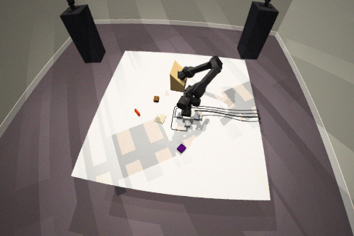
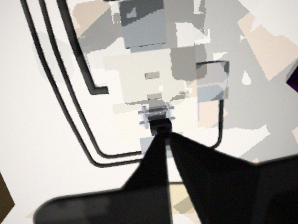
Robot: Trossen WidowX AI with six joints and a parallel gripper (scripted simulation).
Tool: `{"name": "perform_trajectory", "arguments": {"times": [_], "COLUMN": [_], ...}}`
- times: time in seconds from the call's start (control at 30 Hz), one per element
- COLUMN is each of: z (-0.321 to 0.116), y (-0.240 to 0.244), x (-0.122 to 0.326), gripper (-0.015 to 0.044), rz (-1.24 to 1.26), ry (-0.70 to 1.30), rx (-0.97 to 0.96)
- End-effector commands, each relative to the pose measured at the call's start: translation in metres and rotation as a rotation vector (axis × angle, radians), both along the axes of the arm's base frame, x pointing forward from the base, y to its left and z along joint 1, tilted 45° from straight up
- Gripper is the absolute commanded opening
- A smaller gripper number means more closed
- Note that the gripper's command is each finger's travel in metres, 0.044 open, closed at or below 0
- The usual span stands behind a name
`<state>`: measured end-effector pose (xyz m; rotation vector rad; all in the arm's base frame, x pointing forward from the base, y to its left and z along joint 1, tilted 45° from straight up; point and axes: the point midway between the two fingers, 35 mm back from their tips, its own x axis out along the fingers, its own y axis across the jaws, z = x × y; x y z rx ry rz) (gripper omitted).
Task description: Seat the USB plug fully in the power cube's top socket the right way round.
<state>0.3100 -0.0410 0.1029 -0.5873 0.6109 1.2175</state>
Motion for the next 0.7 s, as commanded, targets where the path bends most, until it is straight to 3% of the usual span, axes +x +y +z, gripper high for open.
{"name": "perform_trajectory", "arguments": {"times": [0.0, 0.67], "z": [-0.0002, -0.0019], "y": [0.0006, 0.0023], "x": [0.0003, 0.0009], "gripper": [0.0, 0.0], "rz": [-0.003, -0.003], "ry": [0.0, 0.0], "rx": [0.003, 0.003]}}
